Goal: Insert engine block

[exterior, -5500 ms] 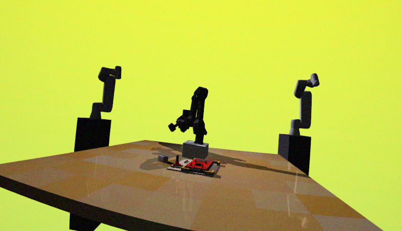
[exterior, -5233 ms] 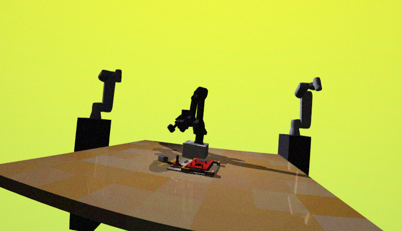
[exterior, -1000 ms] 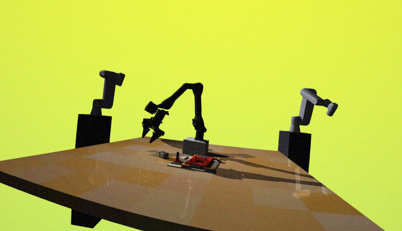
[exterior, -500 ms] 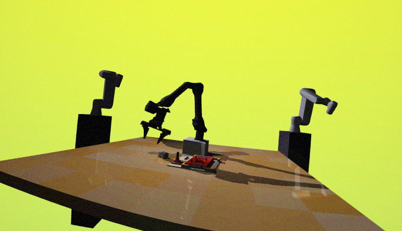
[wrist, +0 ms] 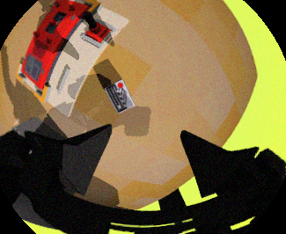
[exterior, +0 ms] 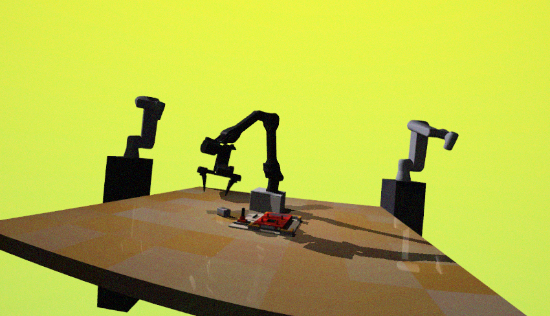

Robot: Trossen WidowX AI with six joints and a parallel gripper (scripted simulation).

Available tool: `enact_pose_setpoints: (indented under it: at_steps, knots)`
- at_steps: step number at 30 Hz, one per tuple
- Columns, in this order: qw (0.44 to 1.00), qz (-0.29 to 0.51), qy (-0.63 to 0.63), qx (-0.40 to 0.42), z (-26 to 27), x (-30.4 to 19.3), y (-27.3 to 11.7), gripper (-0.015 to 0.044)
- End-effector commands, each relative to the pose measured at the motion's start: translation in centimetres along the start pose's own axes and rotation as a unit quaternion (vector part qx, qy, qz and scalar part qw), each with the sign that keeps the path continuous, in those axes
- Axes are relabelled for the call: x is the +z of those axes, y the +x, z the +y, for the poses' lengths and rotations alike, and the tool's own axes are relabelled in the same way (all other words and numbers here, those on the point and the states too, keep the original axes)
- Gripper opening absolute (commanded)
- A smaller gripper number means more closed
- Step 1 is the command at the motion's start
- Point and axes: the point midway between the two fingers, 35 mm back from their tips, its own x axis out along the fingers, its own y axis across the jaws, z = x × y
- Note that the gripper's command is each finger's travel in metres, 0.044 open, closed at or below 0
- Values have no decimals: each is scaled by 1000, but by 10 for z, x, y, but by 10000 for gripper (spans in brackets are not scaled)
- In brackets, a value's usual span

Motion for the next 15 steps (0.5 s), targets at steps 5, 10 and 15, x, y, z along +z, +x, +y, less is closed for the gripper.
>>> enact_pose_setpoints:
  at_steps: [5,10,15]
  knots:
    - [991,2,-127,38,17,18,-6,440]
    - [976,1,-208,62,29,29,-12,440]
    - [966,0,-247,73,35,33,-15,440]
